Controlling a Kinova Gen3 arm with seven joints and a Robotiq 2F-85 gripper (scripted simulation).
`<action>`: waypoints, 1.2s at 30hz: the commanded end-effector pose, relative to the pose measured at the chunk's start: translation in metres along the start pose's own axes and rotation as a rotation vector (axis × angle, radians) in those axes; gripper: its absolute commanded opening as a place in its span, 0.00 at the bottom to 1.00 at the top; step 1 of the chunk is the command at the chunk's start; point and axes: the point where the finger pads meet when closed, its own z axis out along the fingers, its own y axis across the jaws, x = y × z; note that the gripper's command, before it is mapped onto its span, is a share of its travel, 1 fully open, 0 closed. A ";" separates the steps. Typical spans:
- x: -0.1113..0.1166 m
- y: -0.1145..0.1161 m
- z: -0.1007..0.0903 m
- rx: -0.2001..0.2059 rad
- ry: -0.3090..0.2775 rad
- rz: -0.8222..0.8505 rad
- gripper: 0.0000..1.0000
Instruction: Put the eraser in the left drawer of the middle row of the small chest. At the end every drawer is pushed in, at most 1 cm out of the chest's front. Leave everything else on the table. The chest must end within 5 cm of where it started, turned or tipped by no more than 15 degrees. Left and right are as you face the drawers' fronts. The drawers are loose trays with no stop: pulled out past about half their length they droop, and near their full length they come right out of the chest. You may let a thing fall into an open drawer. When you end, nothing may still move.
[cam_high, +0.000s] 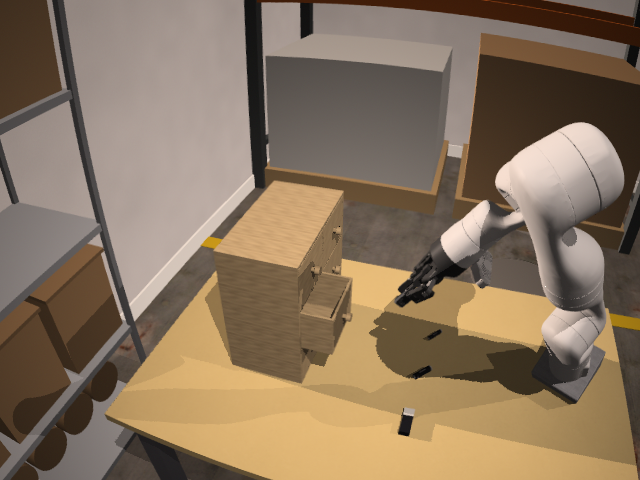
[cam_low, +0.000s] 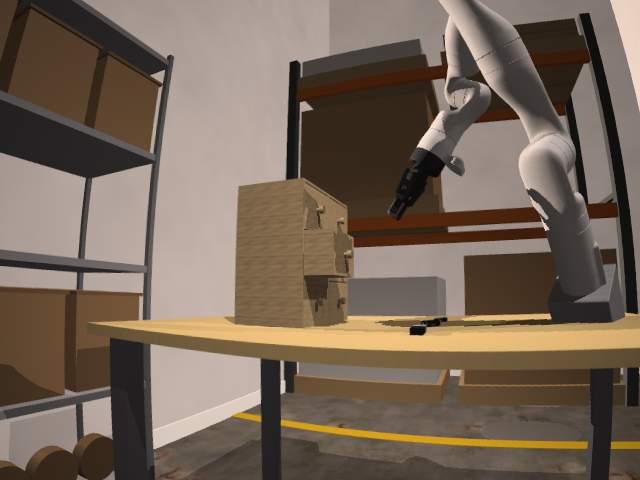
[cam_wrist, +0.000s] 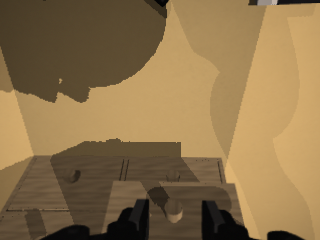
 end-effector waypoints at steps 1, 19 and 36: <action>-0.001 0.000 -0.001 0.002 -0.003 -0.001 0.33; -0.001 0.000 -0.004 0.000 0.014 -0.002 0.33; 0.000 0.000 -0.023 0.001 0.101 -0.002 0.33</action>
